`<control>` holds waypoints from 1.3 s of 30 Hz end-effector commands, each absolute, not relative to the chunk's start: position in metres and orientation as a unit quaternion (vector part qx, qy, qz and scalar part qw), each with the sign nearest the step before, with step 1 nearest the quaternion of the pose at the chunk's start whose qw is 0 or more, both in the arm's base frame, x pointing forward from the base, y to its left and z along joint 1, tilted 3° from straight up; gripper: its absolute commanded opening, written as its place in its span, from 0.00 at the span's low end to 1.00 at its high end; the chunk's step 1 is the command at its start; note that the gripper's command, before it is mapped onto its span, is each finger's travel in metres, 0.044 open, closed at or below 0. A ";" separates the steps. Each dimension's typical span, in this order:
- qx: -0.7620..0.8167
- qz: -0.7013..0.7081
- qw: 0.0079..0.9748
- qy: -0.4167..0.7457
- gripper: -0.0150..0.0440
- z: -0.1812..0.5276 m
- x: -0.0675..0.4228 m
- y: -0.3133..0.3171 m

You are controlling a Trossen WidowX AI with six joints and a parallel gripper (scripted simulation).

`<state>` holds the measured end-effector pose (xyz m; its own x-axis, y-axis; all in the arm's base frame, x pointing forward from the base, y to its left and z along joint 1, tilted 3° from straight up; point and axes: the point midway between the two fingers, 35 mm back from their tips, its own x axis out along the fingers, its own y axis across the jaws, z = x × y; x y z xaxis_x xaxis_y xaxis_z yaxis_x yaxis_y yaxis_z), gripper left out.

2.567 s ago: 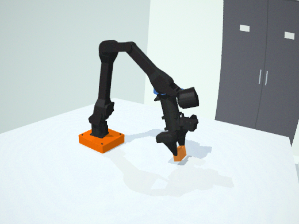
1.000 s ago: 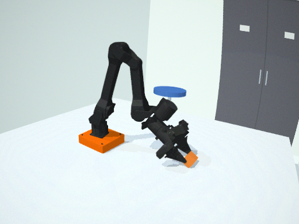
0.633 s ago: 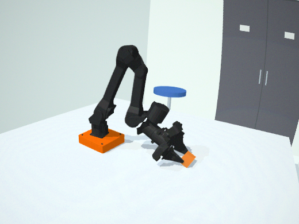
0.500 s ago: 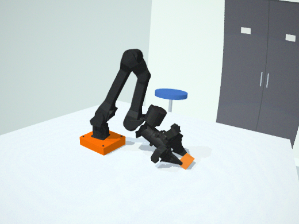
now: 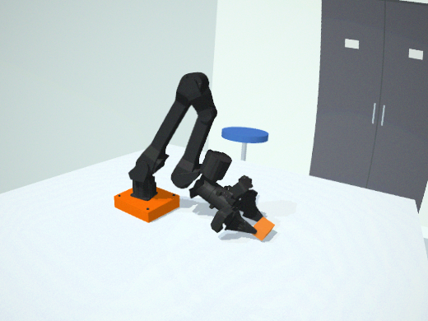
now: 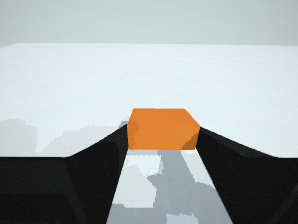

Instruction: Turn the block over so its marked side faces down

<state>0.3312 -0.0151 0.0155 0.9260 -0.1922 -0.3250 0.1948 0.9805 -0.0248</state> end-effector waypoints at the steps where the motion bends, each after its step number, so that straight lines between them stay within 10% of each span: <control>1: 0.002 -0.101 0.981 0.163 0.25 0.017 0.331 -0.016; 6: 0.002 -0.101 0.981 0.163 0.25 0.017 0.331 -0.016; 23: 0.002 -0.101 0.981 0.163 1.00 0.017 0.331 -0.016; 39: 0.002 -0.101 0.981 0.163 1.00 0.017 0.331 -0.016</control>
<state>0.3308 -0.0153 0.0160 0.9265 -0.1928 -0.3233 0.1953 0.9804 -0.0248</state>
